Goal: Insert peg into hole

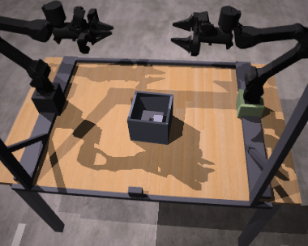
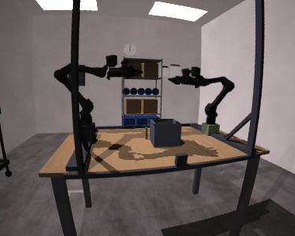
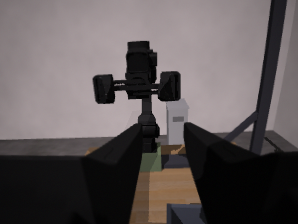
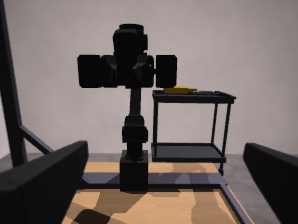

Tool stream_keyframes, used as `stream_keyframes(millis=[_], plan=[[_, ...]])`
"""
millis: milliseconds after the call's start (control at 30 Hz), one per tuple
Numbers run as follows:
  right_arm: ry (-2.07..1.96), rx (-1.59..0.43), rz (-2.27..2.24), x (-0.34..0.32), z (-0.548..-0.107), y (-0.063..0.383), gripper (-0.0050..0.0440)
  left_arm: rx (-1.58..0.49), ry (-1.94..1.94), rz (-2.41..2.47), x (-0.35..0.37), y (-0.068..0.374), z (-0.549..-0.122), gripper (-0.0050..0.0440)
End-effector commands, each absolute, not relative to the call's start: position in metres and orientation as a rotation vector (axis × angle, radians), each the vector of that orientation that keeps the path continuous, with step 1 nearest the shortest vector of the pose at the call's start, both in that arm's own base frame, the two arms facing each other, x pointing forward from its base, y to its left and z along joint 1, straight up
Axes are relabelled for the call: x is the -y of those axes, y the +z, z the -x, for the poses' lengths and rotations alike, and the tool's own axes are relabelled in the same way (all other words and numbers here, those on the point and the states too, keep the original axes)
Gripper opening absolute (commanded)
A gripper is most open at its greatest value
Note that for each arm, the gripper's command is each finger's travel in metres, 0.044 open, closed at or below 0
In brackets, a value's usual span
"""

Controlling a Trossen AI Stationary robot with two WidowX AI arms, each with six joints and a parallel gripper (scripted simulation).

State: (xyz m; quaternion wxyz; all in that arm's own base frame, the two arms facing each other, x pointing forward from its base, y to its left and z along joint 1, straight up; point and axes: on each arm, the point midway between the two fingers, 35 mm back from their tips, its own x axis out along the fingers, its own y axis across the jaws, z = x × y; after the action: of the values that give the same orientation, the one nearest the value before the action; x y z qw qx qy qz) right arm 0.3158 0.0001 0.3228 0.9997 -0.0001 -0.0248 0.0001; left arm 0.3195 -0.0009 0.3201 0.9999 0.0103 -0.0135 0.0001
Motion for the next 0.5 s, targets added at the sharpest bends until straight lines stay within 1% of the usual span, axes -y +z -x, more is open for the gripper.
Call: stream_keyframes(millis=[0, 133, 367, 467], plan=[[0.003, 0.053, -0.004, 0.000, -0.314, 0.323, 0.0440, -0.058, -0.007, -0.079, 0.000, 0.311, -0.337, 0.0125], [0.003, 0.053, -0.004, 0.000, -0.314, 0.323, 0.0440, -0.236, -0.032, -0.183, -0.002, 0.278, -0.360, 0.0125], [0.003, 0.053, -0.004, 0.000, -0.314, 0.323, 0.0440, -0.502, -0.105, -0.321, -0.006, 0.224, -0.386, 0.0125], [0.001, 0.051, -0.003, 0.000, -0.314, 0.323, 0.0440, -0.483, -0.102, -0.314, -0.004, 0.228, -0.381, 0.0125]])
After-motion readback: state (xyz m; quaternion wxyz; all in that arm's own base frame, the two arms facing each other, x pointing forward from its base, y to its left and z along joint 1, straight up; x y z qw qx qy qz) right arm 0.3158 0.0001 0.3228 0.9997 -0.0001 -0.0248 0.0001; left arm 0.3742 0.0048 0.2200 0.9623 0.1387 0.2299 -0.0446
